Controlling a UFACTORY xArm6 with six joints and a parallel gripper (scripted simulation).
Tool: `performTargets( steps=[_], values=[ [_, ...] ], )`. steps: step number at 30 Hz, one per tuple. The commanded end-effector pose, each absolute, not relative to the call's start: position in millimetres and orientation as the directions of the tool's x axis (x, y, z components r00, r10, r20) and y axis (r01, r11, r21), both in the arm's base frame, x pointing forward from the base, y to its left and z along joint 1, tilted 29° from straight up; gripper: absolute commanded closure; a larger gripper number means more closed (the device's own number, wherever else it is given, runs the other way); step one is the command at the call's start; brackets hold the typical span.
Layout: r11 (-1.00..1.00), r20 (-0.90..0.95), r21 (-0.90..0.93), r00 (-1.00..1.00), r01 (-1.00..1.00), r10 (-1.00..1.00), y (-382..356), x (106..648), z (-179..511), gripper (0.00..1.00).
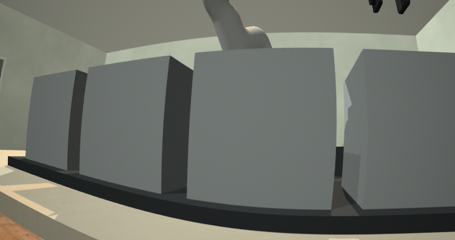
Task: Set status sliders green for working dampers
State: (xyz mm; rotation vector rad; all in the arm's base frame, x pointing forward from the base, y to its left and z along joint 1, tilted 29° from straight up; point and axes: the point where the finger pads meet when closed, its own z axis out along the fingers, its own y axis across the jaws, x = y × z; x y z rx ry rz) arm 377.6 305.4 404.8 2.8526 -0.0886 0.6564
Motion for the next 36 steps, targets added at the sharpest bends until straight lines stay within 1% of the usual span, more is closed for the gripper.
performTargets(
  steps=[1, 29, 31, 36],
  values=[
    [-0.976, 0.441, 0.189, 0.898, -0.105, -0.011, 306, 378, 407, 0.61],
    [-0.976, 0.441, 0.189, 0.898, -0.105, -0.011, 306, 377, 406, 0.61],
    [-0.979, 0.440, 0.177, 0.898, -0.100, -0.012, 304, 369, 401, 0.61],
    [-0.990, 0.438, 0.119, 0.899, -0.072, -0.013, 291, 325, 370, 0.61]
  ],
)
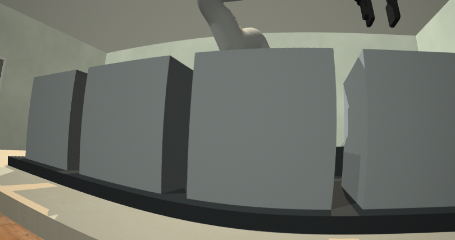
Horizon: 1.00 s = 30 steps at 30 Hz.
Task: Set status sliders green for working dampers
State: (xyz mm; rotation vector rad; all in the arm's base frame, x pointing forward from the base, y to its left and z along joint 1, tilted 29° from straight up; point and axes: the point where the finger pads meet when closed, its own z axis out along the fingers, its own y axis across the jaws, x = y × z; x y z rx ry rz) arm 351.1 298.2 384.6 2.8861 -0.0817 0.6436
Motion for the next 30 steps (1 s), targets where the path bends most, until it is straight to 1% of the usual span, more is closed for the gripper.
performTargets(
  steps=[1, 3, 5, 7, 30],
  values=[
    [-0.992, 0.438, 0.109, 0.899, -0.067, -0.013, 289, 318, 365, 0.61],
    [-0.992, 0.438, 0.109, 0.899, -0.067, -0.013, 289, 318, 365, 0.61],
    [-0.996, 0.439, 0.077, 0.899, -0.051, -0.012, 282, 294, 348, 0.61],
    [-0.997, 0.438, 0.065, 0.899, -0.045, -0.012, 279, 285, 341, 0.61],
    [-0.997, 0.439, 0.064, 0.899, -0.045, -0.012, 279, 285, 340, 0.61]
  ],
)
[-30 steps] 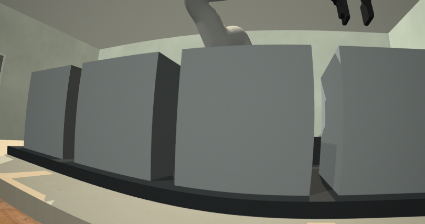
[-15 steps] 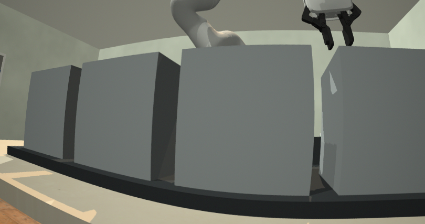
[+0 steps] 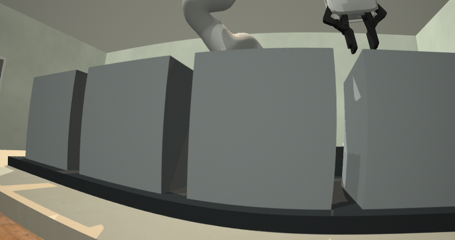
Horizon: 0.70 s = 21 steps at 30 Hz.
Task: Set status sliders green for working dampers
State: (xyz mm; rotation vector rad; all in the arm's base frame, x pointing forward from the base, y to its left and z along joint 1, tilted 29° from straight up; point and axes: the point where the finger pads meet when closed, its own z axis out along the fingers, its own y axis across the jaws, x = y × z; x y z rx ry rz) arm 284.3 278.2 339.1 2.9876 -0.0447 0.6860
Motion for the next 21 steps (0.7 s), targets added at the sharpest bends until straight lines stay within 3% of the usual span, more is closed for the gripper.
performTargets(
  steps=[1, 21],
  values=[
    [-0.997, 0.439, 0.064, 0.898, -0.045, -0.012, 279, 285, 340, 0.61],
    [-0.997, 0.441, 0.064, 0.898, -0.044, -0.011, 277, 296, 315, 0.61]
  ],
)
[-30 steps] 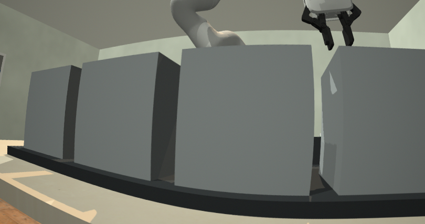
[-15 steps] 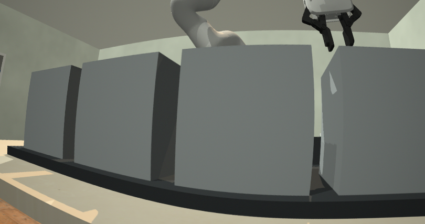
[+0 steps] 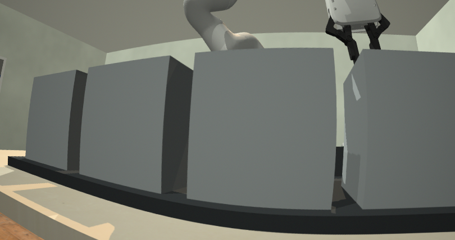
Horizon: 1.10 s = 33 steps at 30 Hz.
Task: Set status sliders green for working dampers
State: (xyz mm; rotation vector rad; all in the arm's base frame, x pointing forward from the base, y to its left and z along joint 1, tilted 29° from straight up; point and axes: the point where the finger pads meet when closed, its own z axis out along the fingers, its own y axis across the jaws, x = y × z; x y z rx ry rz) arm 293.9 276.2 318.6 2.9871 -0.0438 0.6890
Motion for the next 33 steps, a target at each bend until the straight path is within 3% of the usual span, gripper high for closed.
performTargets(
  steps=[1, 33],
  values=[
    [-0.997, 0.441, 0.064, 0.898, -0.044, -0.011, 276, 297, 313, 0.61],
    [-0.997, 0.441, 0.064, 0.898, -0.044, -0.011, 273, 317, 273, 0.61]
  ],
)
